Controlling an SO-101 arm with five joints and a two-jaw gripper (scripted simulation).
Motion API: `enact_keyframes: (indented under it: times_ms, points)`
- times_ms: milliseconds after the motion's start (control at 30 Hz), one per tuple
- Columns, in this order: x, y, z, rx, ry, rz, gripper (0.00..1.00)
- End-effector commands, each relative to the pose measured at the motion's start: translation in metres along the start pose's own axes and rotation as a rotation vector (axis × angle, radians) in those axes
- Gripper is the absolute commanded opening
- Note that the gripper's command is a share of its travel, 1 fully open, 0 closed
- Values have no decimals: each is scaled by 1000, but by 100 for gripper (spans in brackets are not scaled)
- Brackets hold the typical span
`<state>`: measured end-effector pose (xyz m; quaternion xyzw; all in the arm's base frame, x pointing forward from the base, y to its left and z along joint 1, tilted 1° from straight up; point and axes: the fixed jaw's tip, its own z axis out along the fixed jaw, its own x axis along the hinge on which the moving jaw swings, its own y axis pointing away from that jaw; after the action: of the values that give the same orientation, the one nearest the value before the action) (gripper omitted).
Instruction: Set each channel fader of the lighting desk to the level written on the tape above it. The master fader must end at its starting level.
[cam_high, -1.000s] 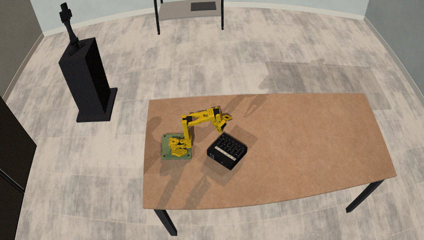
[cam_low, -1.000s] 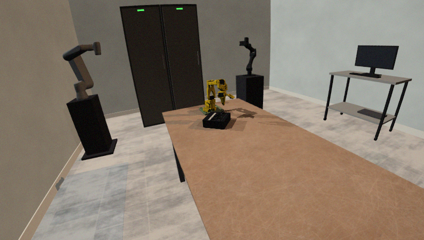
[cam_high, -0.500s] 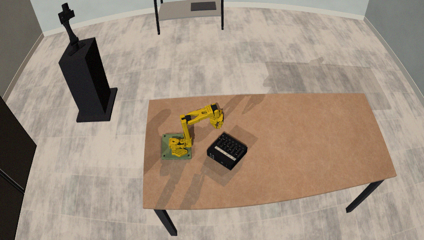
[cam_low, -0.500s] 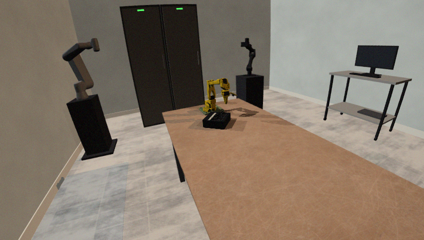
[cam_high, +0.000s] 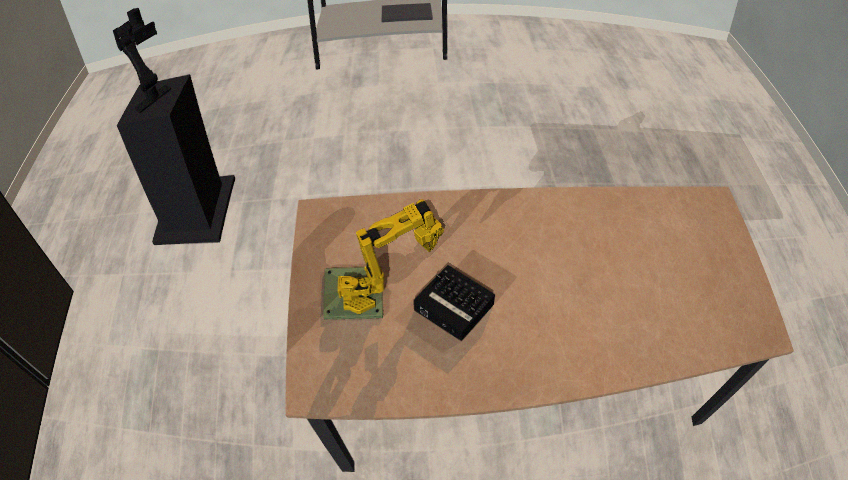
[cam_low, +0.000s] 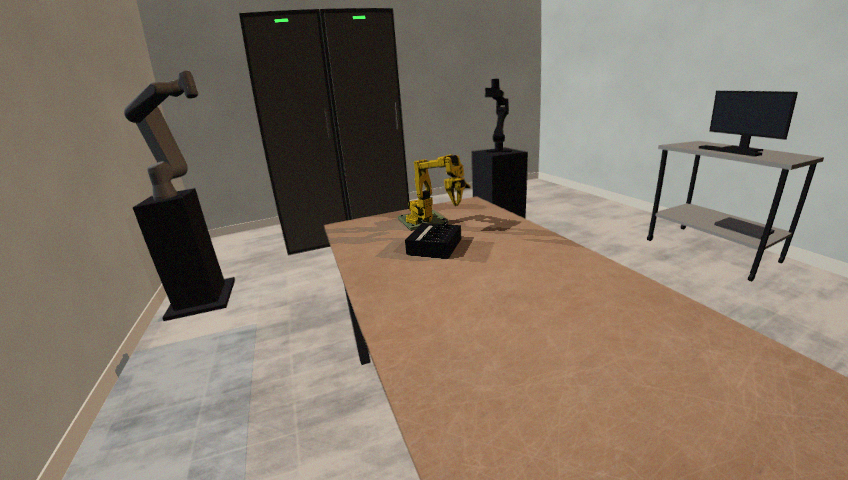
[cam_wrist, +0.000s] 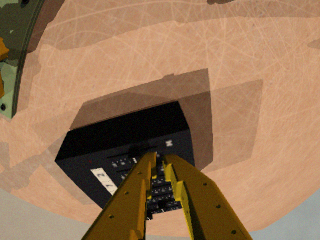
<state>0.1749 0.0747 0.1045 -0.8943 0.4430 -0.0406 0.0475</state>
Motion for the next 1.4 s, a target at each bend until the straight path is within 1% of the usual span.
enact_keyframes:
  times_ms: [0, 500, 567, 1067, 1133, 1367]
  points:
    - [-5, 2, -1, 3, -4, -118, 0]
    - [-31, -2, -4, 25, -15, -923, 0]
    - [-31, -2, -4, 25, -15, -923, 0]
    - [-57, -4, -7, 55, -14, -1662, 0]
    - [-57, -4, -7, 55, -14, -1662, 0]
    - [-68, -3, -8, 70, -10, -1969, 0]
